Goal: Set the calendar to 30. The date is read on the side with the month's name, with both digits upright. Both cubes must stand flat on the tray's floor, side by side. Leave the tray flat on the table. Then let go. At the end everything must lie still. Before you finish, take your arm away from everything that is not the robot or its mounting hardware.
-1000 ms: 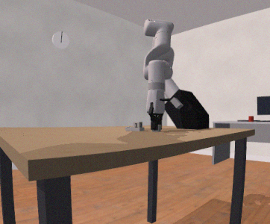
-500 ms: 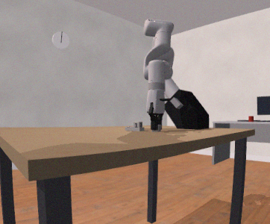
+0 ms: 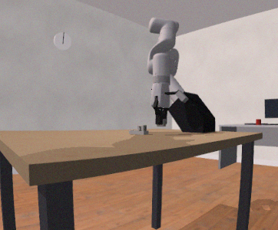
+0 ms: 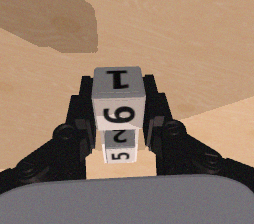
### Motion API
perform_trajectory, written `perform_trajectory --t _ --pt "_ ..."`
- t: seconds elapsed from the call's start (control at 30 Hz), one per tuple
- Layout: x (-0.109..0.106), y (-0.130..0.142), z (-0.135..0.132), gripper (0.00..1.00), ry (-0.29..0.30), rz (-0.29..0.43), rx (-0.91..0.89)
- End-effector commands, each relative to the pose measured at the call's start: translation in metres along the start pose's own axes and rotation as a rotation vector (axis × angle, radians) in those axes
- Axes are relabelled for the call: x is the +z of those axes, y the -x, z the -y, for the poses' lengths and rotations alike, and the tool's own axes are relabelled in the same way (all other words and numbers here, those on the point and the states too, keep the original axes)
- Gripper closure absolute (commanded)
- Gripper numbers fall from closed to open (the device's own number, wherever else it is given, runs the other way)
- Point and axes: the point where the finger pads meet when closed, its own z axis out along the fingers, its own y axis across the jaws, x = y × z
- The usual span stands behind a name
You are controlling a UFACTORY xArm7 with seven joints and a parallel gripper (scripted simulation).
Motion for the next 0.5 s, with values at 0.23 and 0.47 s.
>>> perform_trajectory --t 0.23,0.47 --pt "-0.057 0.000 -0.001 0.71 0.003 0.000 0.000" --pt "-0.063 0.000 -0.001 0.71 0.003 0.000 0.000"
